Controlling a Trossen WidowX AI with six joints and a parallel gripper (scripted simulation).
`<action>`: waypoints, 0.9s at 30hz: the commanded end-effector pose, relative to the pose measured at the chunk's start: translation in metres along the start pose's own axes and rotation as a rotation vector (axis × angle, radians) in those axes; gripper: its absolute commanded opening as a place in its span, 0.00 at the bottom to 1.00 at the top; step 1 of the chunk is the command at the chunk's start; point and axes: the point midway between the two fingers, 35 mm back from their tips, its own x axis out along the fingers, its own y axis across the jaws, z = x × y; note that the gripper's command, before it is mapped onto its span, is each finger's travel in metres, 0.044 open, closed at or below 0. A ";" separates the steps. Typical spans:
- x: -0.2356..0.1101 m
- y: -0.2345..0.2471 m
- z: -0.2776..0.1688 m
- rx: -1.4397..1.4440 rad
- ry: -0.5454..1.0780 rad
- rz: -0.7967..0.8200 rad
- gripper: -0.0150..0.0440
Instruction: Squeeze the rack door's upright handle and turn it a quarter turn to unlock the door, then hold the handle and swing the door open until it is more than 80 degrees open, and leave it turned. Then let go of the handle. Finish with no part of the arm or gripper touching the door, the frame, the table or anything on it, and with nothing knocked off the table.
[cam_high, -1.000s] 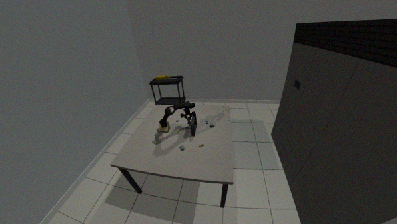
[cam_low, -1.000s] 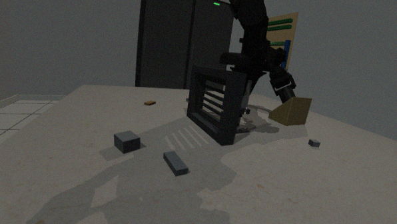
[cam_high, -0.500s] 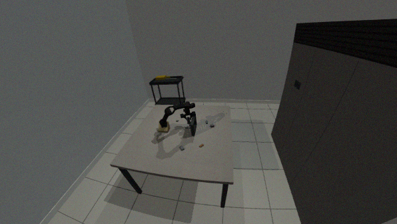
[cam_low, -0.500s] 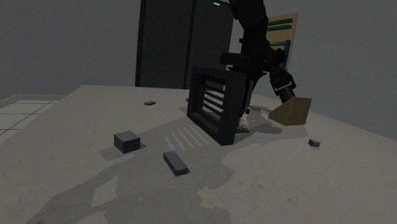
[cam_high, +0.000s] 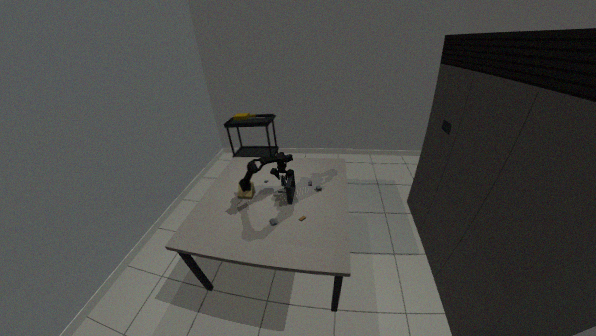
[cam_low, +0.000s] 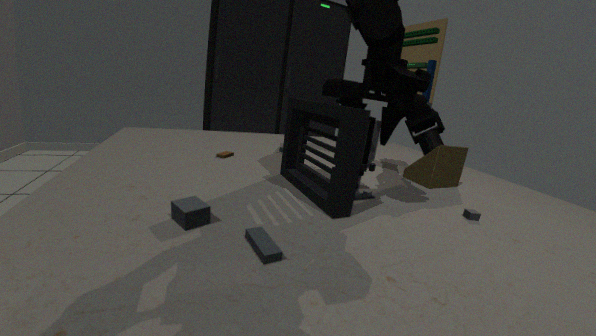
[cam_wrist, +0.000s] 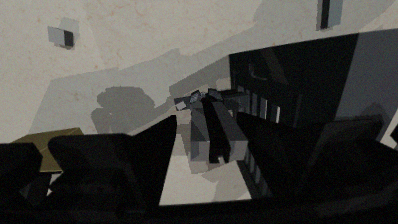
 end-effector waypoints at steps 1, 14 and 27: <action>0.002 -0.003 -0.003 0.246 0.005 -0.002 0.75; 0.002 -0.003 -0.003 0.890 0.003 -0.004 0.75; 0.002 -0.003 -0.003 1.534 0.003 -0.005 0.75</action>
